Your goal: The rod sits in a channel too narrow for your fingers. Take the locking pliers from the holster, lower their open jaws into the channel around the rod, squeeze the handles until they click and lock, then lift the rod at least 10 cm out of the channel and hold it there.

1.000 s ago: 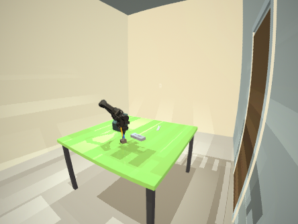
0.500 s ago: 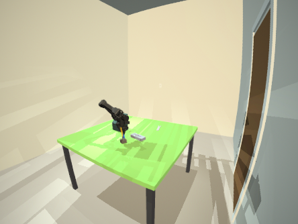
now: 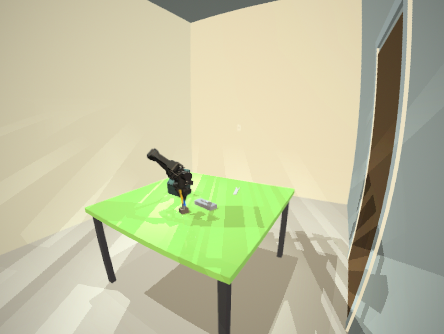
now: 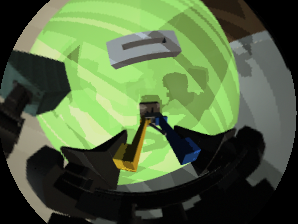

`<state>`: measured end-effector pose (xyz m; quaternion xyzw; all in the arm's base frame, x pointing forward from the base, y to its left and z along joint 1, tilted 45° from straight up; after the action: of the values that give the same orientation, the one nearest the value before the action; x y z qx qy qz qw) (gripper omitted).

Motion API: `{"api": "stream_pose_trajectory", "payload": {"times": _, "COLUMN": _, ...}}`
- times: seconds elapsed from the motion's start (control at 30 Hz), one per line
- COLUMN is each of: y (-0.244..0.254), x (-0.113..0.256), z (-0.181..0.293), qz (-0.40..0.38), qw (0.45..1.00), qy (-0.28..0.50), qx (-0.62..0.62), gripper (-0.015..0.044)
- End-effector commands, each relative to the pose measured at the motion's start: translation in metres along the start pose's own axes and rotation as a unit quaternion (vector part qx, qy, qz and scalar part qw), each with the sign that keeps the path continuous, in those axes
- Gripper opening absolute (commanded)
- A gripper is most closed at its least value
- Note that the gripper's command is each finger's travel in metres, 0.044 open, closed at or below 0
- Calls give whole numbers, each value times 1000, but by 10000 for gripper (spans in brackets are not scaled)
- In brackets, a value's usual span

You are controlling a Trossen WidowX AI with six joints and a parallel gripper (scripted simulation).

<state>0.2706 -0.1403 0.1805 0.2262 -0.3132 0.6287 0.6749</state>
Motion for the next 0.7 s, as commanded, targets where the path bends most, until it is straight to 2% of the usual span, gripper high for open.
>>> {"api": "stream_pose_trajectory", "payload": {"times": 0.0, "y": 0, "x": -1, "z": -1, "qz": -1, "qw": 1000, "qy": -2, "qx": 2, "gripper": 367}}
{"api": "stream_pose_trajectory", "payload": {"times": 0.67, "y": 0, "x": -1, "z": -1, "qz": -1, "qw": 1000, "qy": -2, "qx": 2, "gripper": 340}}
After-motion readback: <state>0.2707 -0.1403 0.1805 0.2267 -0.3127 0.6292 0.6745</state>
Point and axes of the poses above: the point midway between the two fingers, 35 mm back from their tips, its own x axis back along the fingers, its own y axis across the jaws, z = x × y, the point moved 4 cm from there along x, back along the fingers, and after that the axes turned 13 degrees about x, right-handed, at the moved point
